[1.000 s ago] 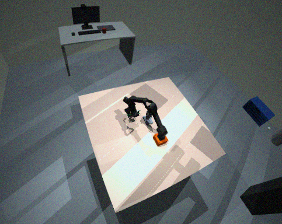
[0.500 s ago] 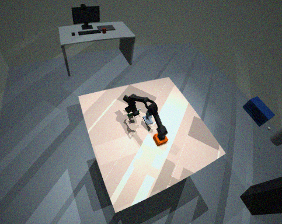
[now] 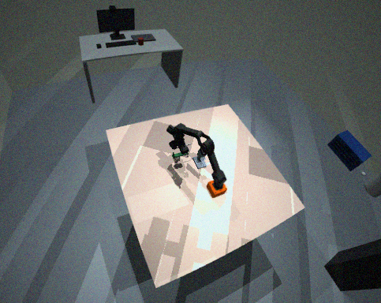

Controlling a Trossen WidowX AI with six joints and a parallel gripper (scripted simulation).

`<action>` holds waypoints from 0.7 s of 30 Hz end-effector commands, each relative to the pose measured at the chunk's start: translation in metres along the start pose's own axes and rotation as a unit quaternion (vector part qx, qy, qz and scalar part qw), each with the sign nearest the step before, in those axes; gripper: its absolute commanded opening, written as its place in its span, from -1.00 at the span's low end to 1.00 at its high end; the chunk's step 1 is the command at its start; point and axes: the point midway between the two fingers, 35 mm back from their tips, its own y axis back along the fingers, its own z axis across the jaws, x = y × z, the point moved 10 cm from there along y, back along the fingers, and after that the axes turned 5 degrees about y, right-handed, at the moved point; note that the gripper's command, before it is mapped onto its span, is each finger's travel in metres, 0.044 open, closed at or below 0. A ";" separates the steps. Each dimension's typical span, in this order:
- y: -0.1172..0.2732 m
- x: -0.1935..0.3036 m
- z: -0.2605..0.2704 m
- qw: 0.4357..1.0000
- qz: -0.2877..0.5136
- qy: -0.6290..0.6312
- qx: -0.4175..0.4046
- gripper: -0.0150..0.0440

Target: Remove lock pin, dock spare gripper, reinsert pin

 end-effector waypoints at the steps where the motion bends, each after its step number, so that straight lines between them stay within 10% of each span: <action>1: -0.001 0.000 0.000 1.000 0.000 0.000 -0.001 -0.49; 21: 0.009 -0.002 0.031 1.000 -0.001 -0.009 -0.004 -0.49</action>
